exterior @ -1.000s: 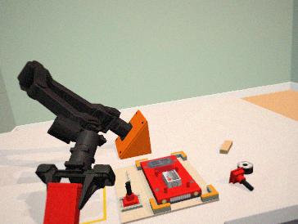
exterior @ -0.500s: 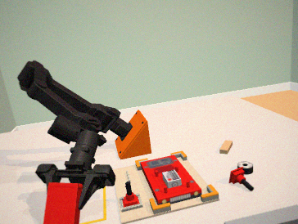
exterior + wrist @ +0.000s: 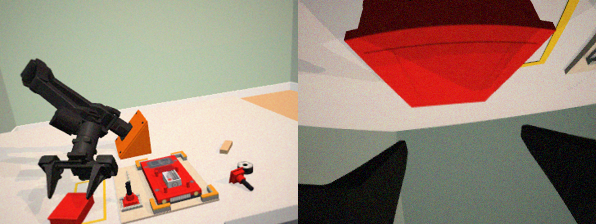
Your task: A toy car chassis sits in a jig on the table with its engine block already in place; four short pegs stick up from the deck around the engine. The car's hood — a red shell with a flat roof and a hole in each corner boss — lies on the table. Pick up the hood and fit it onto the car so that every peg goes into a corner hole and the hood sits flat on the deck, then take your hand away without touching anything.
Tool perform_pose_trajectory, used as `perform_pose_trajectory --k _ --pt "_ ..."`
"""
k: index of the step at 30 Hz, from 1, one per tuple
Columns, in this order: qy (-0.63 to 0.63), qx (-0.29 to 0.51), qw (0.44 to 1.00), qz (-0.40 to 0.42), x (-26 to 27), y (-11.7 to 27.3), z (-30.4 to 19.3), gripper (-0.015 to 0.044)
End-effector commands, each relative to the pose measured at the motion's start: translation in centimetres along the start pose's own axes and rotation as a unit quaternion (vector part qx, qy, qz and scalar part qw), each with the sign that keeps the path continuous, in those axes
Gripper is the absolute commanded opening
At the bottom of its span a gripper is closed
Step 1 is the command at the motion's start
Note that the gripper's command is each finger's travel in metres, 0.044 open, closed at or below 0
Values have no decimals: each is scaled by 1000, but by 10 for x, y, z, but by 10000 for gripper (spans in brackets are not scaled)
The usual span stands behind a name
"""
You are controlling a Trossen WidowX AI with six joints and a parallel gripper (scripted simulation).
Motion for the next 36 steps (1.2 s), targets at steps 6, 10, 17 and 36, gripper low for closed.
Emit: perform_pose_trajectory --k 6,10,17,36 --pt "-15 -4 1000 -1 -4 63 -25 440" --pt "-18 -5 1000 0 -2 91 -27 440" --pt "-13 -5 1000 -3 -5 68 -27 440" --pt "495 -146 849 -113 -30 16 -67 440"
Point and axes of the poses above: the point midway between the two fingers, 35 mm back from their tips, its own y axis back along the fingers, its own x axis across the jaws, z = x × y, the point moved 10 cm from there along y, back along the fingers, and after that the axes turned 14 degrees about -y, right-handed, at the moved point
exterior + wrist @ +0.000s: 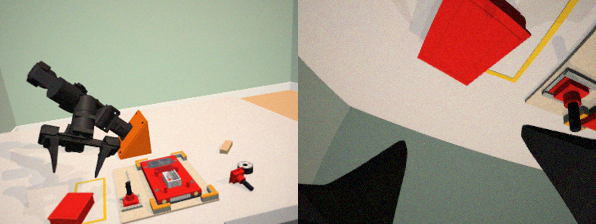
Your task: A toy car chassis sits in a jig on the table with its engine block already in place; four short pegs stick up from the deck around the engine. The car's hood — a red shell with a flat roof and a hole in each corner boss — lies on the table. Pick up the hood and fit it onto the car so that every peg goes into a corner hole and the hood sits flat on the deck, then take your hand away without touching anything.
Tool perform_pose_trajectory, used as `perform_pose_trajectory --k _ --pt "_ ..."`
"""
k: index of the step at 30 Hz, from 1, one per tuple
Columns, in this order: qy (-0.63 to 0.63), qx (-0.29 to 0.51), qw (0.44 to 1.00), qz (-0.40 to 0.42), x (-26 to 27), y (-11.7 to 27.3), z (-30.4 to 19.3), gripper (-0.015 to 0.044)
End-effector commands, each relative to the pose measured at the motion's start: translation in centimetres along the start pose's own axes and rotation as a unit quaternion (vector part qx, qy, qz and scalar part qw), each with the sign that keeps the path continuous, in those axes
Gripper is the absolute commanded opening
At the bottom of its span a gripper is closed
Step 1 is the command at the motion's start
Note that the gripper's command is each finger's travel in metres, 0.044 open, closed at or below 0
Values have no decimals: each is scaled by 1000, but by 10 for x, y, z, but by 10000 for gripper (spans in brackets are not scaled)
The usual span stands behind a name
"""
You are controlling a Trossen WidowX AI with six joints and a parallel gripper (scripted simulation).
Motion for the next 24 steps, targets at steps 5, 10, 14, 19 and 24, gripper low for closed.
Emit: perform_pose_trajectory --k 5,10,14,19,24 --pt "463 -86 870 -147 11 -35 -38 440" --pt "655 -90 710 -242 22 -47 -51 440" --pt "769 -69 549 -320 33 -53 -59 440" --pt "842 -26 380 -381 47 -60 -70 440" --pt "858 -6 297 -418 52 -58 -69 440"
Point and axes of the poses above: the point midway between the two fingers, 35 mm back from their tips, its own y axis back along the fingers, its own x axis across the jaws, z = x × y, the point moved 10 cm from there along y, back along the fingers, and after that the axes turned 14 degrees about -y, right-handed, at the moved point
